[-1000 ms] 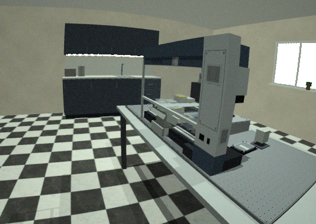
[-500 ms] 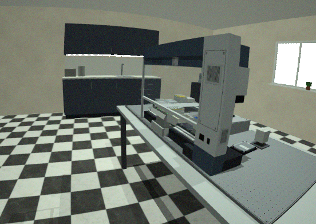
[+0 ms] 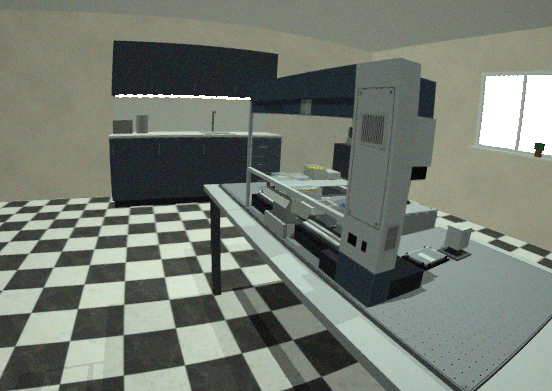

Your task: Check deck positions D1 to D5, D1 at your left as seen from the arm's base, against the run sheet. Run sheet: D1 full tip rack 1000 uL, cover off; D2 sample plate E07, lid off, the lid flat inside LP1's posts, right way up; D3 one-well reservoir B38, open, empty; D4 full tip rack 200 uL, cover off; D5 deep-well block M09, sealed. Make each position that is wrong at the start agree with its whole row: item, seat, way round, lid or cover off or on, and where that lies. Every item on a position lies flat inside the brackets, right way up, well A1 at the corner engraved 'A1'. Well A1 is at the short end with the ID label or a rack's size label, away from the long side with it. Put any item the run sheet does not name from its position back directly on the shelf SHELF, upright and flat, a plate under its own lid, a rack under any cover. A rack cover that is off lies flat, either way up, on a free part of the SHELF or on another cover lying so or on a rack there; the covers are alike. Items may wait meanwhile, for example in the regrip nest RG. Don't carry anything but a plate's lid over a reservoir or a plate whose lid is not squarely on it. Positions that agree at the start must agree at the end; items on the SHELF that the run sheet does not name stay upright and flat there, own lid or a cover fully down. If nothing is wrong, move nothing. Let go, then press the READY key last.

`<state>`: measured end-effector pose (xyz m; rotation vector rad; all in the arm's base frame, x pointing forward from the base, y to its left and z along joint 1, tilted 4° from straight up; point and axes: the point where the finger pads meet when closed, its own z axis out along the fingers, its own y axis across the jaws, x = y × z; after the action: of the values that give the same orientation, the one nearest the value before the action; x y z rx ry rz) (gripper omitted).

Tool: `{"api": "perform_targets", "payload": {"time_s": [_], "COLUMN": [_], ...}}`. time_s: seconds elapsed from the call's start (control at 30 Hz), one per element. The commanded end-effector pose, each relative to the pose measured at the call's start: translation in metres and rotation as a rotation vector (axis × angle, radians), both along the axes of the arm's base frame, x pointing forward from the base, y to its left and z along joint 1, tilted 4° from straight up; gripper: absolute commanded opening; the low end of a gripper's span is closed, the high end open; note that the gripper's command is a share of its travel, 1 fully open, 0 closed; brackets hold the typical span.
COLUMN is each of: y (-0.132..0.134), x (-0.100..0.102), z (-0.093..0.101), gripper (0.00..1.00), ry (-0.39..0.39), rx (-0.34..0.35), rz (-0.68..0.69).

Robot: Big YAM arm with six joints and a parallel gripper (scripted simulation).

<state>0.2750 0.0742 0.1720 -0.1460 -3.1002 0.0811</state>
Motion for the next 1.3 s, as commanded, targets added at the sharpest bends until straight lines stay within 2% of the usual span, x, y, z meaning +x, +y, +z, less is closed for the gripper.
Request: {"api": "perform_targets", "payload": {"time_s": [0.0,0.53,0.63,1.1,1.27], "y": [0.004,-0.001,0.001,-0.005,-0.006], "x": [0.030,0.065,0.066,0.101,0.106], "z": [0.022,0.021,0.021,0.019,0.019], "gripper": [0.00,0.00,0.00,0.00,0.00], "ry": [-0.073,-0.073,-0.070,-0.074,-0.068], "rx": [0.019,0.016,0.016,0.014,0.013], "rz": [0.006,0.006,0.013,0.006,0.006]}}
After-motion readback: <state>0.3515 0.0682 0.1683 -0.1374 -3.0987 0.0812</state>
